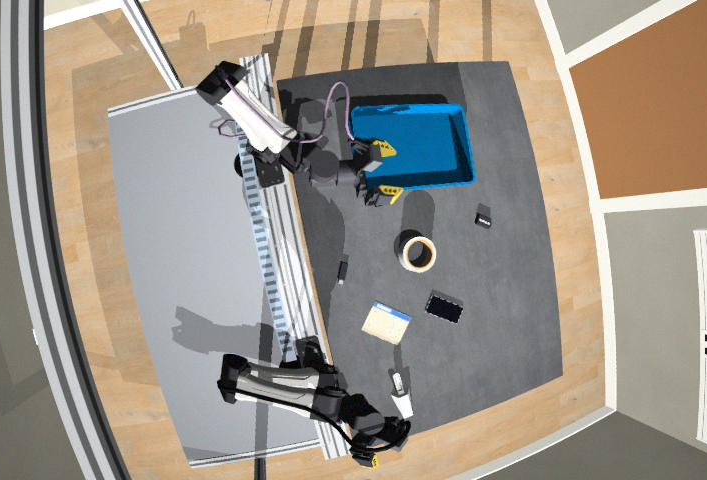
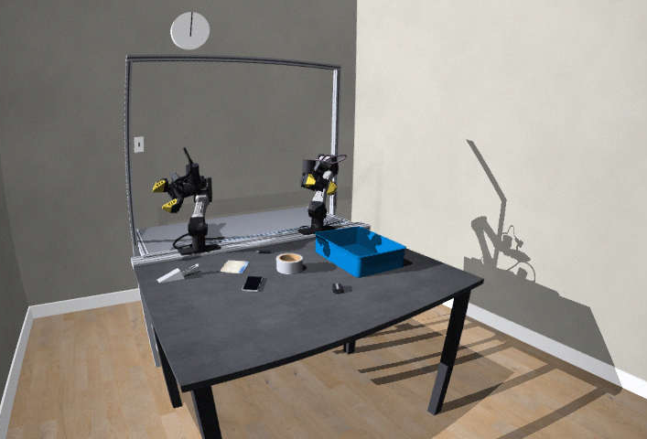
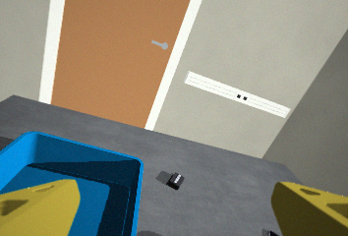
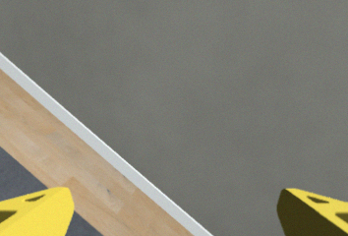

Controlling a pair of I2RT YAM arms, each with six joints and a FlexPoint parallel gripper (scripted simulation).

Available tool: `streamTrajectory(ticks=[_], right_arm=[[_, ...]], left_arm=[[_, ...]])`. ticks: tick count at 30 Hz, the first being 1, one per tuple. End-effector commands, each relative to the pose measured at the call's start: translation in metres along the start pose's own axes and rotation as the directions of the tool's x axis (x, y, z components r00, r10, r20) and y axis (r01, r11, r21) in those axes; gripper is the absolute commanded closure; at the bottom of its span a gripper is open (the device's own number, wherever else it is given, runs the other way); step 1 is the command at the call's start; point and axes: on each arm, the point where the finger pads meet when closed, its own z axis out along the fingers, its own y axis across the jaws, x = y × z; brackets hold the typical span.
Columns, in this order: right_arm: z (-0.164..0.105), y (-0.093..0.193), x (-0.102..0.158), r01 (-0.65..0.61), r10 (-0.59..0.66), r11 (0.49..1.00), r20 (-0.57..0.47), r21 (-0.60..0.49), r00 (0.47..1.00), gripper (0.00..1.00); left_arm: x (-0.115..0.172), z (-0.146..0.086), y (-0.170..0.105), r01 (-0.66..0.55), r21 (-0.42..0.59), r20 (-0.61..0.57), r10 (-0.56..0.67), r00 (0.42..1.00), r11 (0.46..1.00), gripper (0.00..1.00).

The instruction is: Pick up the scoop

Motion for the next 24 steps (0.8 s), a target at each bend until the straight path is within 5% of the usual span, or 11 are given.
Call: streamTrajectory(ticks=[1, 18, 23, 24], right_arm=[[0.000, -0.001, -0.003, -0.007, 0.007, 1.000, 0.006, 0.001, 1.000, 0.00], [0.000, -0.001, -0.003, -0.007, 0.007, 1.000, 0.006, 0.001, 1.000, 0.00], [0.000, 0.012, -0.001, -0.006, 0.006, 0.997, -0.007, -0.073, 1.000, 0.56], [0.000, 0.017, 0.000, -0.006, 0.004, 0.995, -0.013, -0.098, 1.000, 0.56]], left_arm=[[-0.005, -0.001, -0.003, 0.011, 0.009, 0.010, -0.011, 1.000, 1.000, 0.00], [-0.005, -0.001, -0.003, 0.011, 0.009, 0.010, -0.011, 1.000, 1.000, 0.00], [-0.002, 0.002, -0.021, -0.030, 0.076, -0.024, 0.032, 0.999, 0.997, 0.00], [0.001, 0.003, -0.028, -0.043, 0.100, -0.037, 0.047, 0.998, 0.994, 0.00]])
